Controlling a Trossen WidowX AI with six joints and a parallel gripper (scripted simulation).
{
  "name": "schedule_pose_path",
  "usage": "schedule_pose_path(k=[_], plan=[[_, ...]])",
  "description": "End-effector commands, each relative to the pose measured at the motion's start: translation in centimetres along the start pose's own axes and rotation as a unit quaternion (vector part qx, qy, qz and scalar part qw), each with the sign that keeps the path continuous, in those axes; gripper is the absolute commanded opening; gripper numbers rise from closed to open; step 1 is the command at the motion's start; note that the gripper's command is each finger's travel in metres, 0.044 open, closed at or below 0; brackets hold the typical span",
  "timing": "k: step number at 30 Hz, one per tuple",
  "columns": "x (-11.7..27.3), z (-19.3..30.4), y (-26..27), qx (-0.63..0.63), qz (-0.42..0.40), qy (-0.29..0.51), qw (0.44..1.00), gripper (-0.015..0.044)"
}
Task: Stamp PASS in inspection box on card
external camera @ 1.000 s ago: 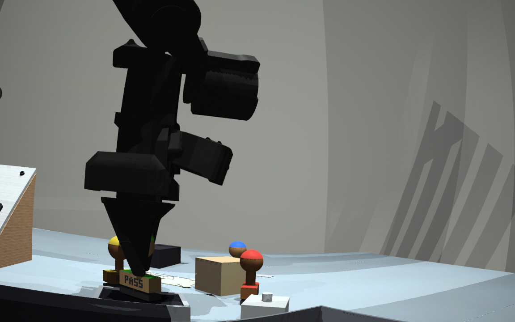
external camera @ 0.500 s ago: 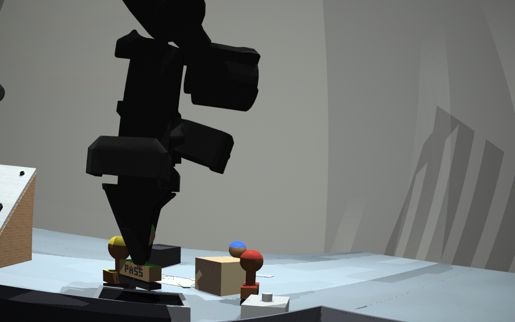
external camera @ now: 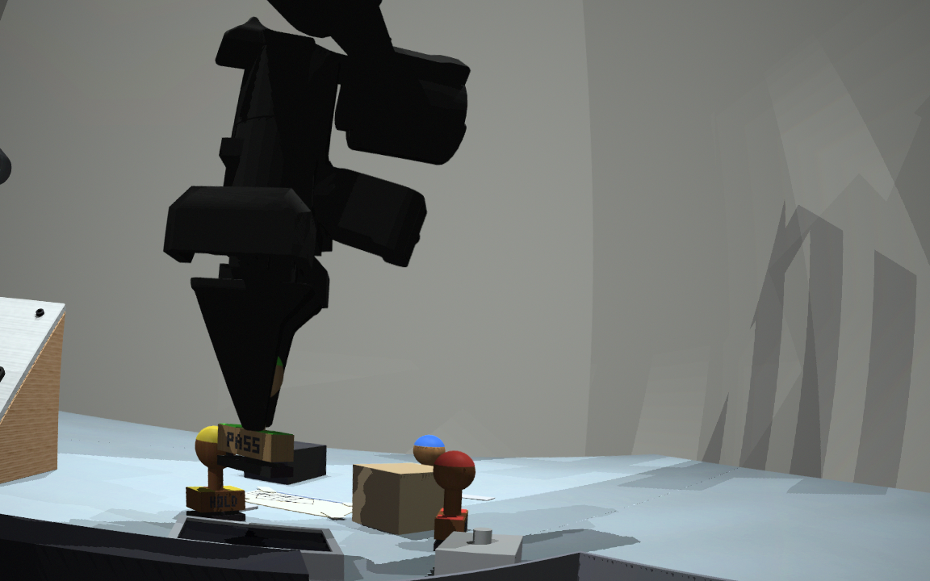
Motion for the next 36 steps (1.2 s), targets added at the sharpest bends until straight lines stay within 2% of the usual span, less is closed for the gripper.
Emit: schedule_pose_path(k=[1,10,23,36], plan=[[0.6,0.0,0.0,-0.003,-0.002,0.002,1.0,0.0],[1.8,0.0,0.4,0.003,-0.002,0.002,1.0,0.0],[2.2,-0.5,7.9,0.124,-0.014,0.002,0.992,0.0],[2.1,1.0,15.7,0.244,-0.015,0.004,0.97,0.0]])
Point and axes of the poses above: the point midway between the two fingers, 35 mm back from their tips, its own x axis back along the fingers, its own y axis across the jaws, z = x × y, the point moved 5 cm from there along x, back along the fingers, and after that the axes turned 6 degrees about -x, right-handed, at the moved point
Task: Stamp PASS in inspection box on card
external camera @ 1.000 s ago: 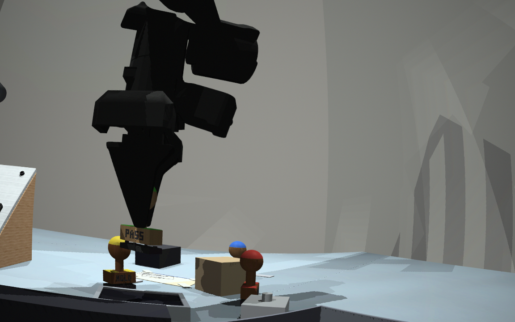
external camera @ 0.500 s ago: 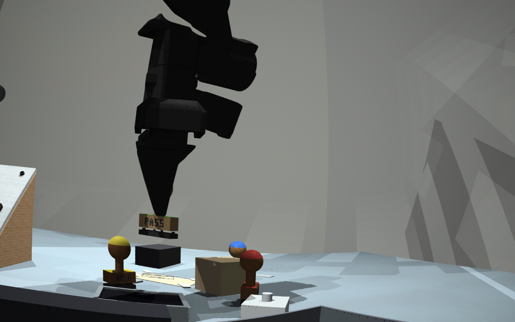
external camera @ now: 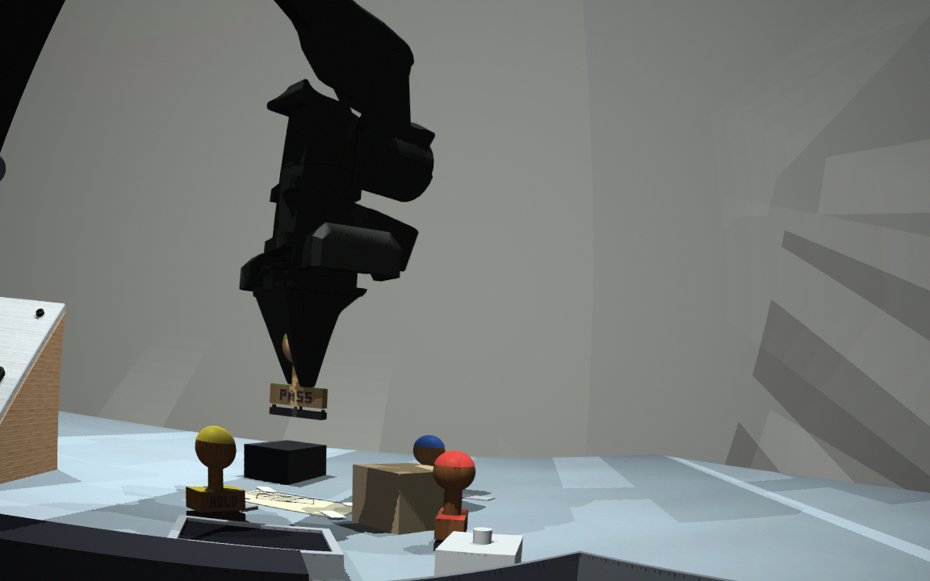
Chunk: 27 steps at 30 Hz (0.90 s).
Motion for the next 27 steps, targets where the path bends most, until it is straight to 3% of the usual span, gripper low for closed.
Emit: schedule_pose_path(k=[1,8,27], plan=[[-0.3,-0.3,2.3,0.037,-0.001,0.003,0.999,0.0],[-0.8,-0.5,6.2,0.094,0.002,0.007,0.996,0.0],[-1.7,-0.6,6.3,0.096,0.002,0.006,0.995,0.0]])
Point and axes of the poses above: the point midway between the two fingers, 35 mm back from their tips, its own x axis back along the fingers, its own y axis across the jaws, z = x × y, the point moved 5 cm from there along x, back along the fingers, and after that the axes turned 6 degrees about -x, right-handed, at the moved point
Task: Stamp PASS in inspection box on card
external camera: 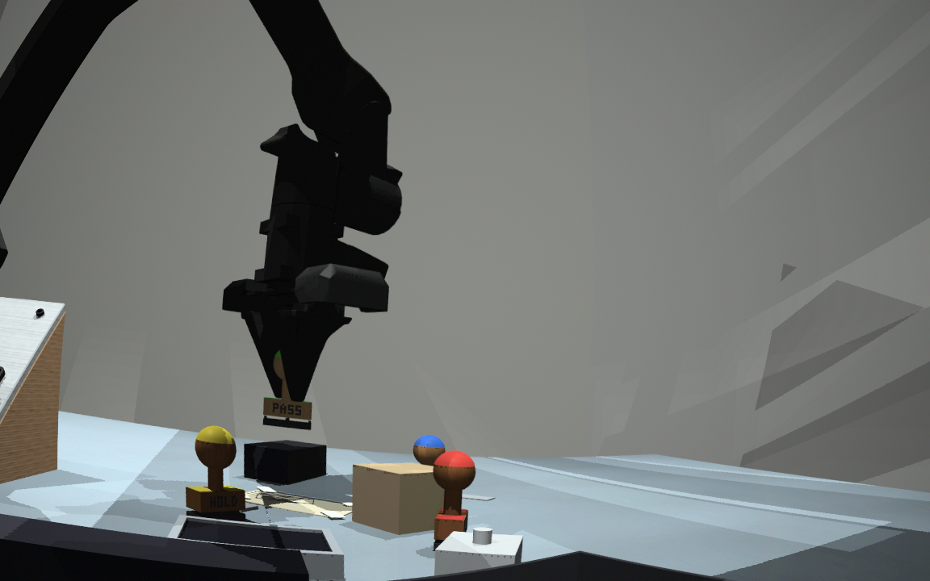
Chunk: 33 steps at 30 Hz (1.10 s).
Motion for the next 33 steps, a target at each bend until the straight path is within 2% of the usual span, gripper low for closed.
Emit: schedule_pose_path(k=[1,33], plan=[[-0.4,0.1,0.0,0.004,0.001,0.002,1.0,0.0],[-2.5,0.0,-0.1,0.005,0.0,-0.001,1.0,0.0]])
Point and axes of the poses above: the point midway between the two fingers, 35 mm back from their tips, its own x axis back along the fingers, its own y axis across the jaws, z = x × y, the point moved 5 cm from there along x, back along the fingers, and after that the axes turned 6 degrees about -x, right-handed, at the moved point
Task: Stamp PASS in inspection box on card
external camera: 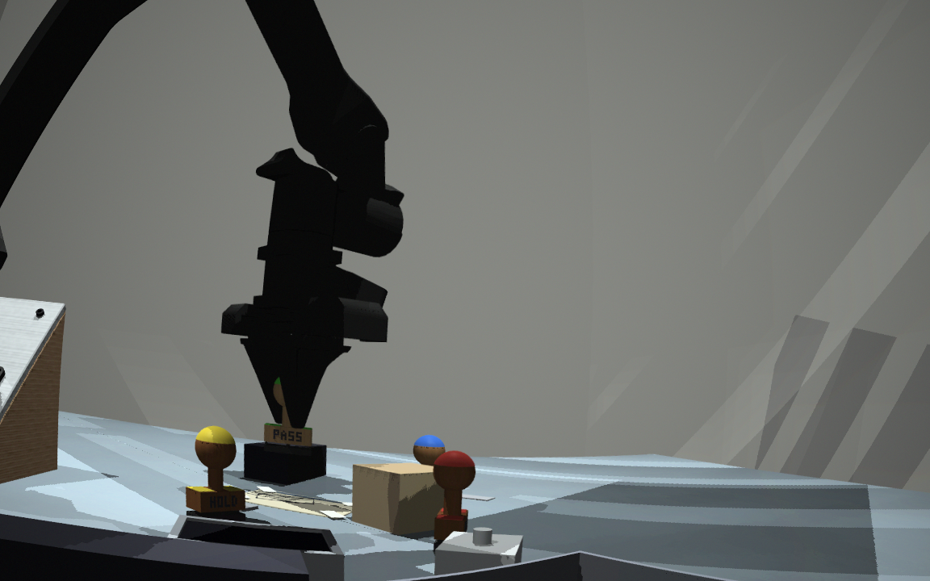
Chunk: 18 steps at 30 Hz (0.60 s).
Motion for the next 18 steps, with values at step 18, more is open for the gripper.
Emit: schedule_pose_path(k=[18], plan=[[-1.5,0.1,-0.1,0.004,0.002,0.0,1.0,0.0]])
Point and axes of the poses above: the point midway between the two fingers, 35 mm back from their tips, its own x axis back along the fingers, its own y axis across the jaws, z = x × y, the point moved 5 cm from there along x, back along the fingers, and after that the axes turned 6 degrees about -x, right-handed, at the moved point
